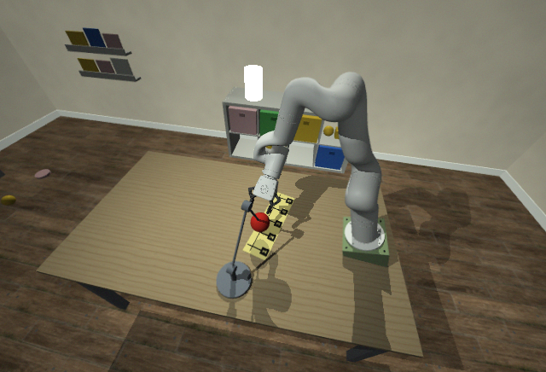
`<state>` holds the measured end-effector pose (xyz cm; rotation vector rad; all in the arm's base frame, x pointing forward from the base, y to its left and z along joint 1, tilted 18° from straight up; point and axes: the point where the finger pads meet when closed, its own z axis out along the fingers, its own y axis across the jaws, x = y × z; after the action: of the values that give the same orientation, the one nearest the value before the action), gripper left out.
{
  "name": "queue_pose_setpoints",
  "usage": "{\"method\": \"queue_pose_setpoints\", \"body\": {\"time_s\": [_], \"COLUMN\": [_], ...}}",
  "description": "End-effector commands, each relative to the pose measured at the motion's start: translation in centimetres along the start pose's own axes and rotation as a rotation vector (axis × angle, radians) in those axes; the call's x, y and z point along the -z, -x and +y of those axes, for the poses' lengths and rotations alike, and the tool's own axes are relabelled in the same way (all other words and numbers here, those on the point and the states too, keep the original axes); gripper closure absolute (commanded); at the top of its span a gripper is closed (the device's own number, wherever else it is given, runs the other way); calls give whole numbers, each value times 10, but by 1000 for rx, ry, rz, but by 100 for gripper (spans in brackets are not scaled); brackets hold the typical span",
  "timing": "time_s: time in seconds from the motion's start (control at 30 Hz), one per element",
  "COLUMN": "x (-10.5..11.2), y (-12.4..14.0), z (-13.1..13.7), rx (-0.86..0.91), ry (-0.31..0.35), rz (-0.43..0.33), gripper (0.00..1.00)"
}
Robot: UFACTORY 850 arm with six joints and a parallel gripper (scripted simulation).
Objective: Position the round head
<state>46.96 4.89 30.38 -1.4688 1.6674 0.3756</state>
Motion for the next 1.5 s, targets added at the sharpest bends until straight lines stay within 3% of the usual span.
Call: {"method": "queue_pose_setpoints", "body": {"time_s": [0.0,0.57,1.47], "x": [23,78,70], "y": [1,0,0], "z": [0,0,-1], "rx": [1,1,1], "ry": [0,-1,-2], "rz": [-1,0,1], "gripper": [0,0,0]}}
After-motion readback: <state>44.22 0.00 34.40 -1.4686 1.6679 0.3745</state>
